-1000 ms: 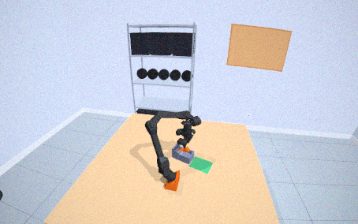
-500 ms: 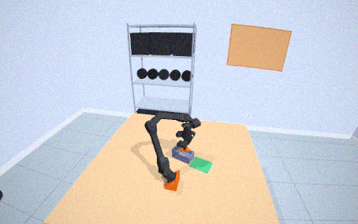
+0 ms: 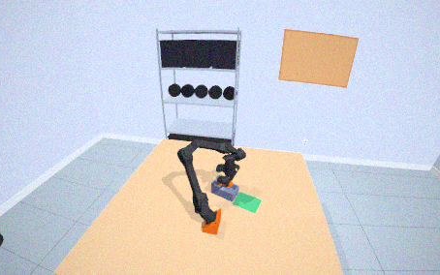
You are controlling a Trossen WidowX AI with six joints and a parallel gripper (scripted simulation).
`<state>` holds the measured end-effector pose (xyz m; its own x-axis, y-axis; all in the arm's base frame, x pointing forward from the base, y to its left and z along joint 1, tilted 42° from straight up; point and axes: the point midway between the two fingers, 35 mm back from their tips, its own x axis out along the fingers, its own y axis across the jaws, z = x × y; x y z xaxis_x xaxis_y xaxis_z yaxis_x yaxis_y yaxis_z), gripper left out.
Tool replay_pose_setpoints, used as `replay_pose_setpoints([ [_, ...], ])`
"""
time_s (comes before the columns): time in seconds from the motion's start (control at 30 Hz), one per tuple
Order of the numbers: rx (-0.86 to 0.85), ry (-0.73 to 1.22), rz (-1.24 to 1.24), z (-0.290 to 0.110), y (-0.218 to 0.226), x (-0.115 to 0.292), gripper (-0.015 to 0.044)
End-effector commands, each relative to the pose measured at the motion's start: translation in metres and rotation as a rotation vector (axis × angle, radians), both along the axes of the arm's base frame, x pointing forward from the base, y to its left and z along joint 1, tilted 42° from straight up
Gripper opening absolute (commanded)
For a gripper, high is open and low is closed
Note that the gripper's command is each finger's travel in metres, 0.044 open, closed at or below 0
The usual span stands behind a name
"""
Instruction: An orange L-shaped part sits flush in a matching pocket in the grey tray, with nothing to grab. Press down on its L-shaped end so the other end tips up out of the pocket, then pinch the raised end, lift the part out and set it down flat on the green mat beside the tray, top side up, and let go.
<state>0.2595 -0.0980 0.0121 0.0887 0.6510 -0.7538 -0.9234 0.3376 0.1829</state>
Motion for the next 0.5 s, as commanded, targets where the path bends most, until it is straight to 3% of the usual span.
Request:
replay_pose_setpoints([
  [0.0, 0.007, 0.004, -0.004, -0.0039, 0.0045, -0.0011, 0.0280],
  [0.03, 0.007, 0.004, -0.004, -0.0041, 0.0047, -0.0011, 0.0280],
  [0.2, 0.001, 0.001, 0.001, -0.0018, 0.0019, -0.0001, 0.0149],
  [0.47, 0.001, 0.001, 0.001, -0.0018, 0.0019, -0.0001, 0.0095],
])
